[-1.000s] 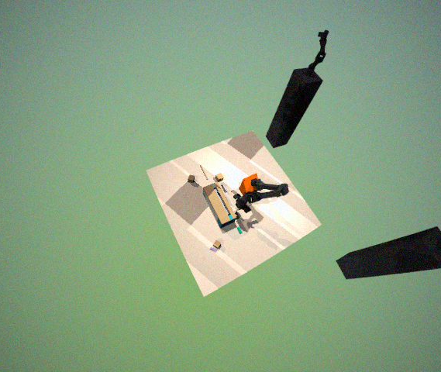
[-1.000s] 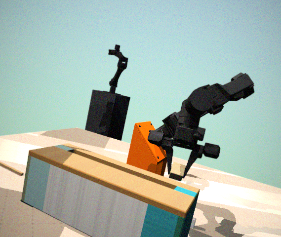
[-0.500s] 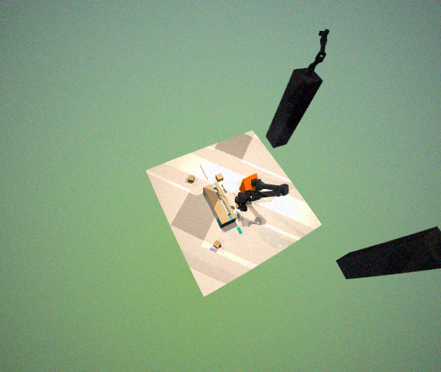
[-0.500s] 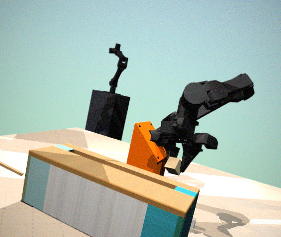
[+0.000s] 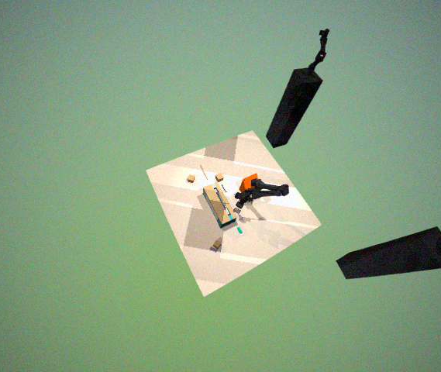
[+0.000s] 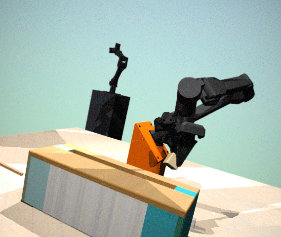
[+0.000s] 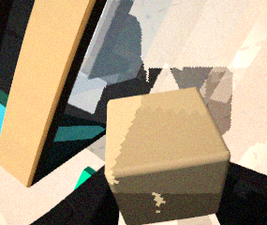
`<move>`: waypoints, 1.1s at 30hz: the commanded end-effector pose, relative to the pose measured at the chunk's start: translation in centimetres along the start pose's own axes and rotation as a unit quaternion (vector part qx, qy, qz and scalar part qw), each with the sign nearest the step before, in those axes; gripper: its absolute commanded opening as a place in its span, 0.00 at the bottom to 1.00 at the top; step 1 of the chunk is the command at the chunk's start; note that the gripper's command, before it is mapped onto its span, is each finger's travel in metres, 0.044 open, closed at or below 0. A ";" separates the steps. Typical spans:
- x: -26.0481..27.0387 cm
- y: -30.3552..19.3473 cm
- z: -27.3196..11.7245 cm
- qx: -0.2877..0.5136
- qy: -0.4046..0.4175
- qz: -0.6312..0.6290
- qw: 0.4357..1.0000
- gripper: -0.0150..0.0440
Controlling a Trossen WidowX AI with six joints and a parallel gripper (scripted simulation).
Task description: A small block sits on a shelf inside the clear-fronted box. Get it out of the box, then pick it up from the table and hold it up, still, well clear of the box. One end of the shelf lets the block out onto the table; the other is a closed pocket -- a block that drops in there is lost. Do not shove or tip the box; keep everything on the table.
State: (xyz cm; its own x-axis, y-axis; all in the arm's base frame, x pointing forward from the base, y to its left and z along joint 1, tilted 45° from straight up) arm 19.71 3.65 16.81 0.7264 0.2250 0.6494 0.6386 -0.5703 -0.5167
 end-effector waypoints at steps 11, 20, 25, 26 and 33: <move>-0.6 0.2 -1.2 0.017 0.015 0.284 0.959 0.25; -1.0 0.3 -1.9 0.031 0.022 0.452 0.891 0.25; -1.2 0.4 -2.3 0.041 0.025 0.540 0.841 0.25; -1.2 0.4 -2.3 0.043 0.025 0.556 0.829 0.25; -1.5 0.4 -2.9 0.058 0.026 0.667 0.742 0.25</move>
State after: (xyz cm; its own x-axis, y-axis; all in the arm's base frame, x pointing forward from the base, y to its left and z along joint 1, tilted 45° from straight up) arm 18.34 1.02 17.20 0.7958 -0.4862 -0.3609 -0.5270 -0.2624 -0.8084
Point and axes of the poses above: the point midway between the two fingers, 35 mm back from their tips, its own z axis out along the fingers, its own x axis across the jaws, y = z × x, the point moved 10 cm from there along -z, back along the fingers, and after that the axes turned 7 degrees about -z, right-handed, at the moved point
